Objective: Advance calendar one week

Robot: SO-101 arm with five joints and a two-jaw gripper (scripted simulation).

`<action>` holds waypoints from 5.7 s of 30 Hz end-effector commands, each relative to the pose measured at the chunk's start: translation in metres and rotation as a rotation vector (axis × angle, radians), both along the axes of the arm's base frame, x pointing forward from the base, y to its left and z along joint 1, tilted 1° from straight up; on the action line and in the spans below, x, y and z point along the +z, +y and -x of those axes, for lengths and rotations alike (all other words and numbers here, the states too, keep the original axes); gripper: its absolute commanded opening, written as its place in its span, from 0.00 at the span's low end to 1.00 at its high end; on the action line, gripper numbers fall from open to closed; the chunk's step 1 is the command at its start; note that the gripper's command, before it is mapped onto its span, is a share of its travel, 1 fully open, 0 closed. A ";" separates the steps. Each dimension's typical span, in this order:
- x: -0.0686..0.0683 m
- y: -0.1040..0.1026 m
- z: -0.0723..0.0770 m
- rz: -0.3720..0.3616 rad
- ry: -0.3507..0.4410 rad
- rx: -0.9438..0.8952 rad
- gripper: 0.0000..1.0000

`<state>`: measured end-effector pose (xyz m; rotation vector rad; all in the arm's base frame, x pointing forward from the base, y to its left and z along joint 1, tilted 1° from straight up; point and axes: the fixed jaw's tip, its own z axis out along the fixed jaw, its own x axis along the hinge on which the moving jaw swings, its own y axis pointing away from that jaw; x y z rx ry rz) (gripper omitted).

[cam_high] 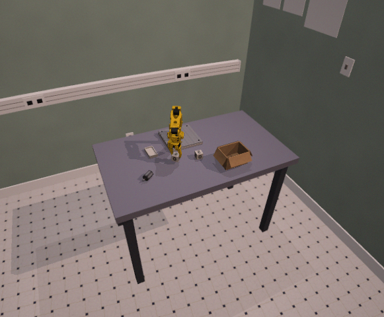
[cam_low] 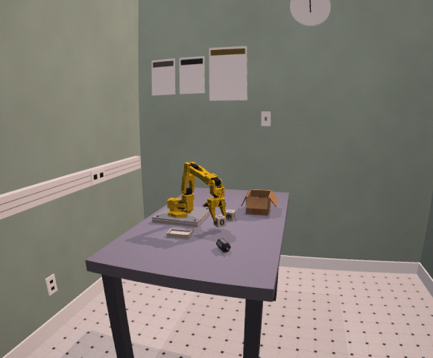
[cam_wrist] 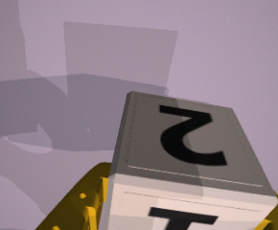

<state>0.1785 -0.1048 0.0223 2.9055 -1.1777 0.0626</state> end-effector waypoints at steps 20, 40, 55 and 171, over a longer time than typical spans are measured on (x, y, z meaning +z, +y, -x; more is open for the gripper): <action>-0.012 0.001 0.004 -0.013 0.022 0.003 0.00; -0.019 0.001 0.004 -0.013 0.022 0.003 0.00; -0.021 0.001 0.004 -0.013 0.022 0.003 0.08; 0.100 -0.003 -0.004 0.150 -0.278 0.003 0.35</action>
